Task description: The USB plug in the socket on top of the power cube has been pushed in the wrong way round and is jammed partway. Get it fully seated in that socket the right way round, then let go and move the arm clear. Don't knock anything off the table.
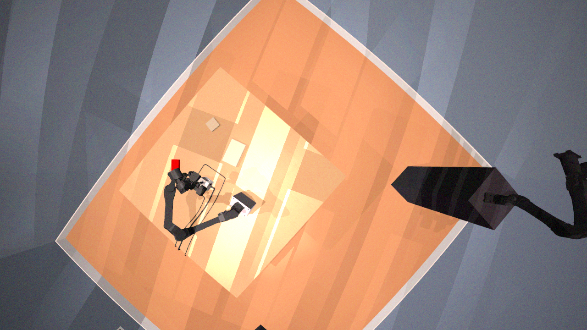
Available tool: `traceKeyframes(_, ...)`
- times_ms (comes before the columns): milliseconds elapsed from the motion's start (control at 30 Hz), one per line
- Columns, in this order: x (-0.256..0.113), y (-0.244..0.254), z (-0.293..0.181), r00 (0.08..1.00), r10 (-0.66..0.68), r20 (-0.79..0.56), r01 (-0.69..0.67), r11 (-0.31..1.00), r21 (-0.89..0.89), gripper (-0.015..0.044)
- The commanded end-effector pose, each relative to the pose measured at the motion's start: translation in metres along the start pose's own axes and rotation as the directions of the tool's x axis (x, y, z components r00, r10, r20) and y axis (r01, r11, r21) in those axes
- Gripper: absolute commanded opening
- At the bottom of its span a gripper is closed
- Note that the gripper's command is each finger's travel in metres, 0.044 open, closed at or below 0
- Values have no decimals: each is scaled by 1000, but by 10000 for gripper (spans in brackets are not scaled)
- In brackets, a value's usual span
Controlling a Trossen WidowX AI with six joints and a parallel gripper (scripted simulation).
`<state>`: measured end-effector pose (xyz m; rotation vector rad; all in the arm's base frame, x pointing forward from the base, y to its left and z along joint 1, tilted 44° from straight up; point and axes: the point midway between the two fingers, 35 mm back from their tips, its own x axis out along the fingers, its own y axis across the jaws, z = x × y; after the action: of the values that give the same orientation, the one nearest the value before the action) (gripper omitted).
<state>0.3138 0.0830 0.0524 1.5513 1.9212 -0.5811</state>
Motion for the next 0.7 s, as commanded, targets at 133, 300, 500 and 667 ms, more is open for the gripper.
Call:
traceKeyframes(133, 1, 0, -1, 1000, 2, -8, -2, 1000, -6, 0)
traceKeyframes(300, 2, 0, -1, 1000, 2, -12, -2, 1000, -7, 0)
traceKeyframes(500, 3, 0, -1, 1000, 2, -16, -2, 1000, -8, 0)
traceKeyframes(667, 3, 1, -1, 1000, 2, -19, -2, 1000, -8, 0)
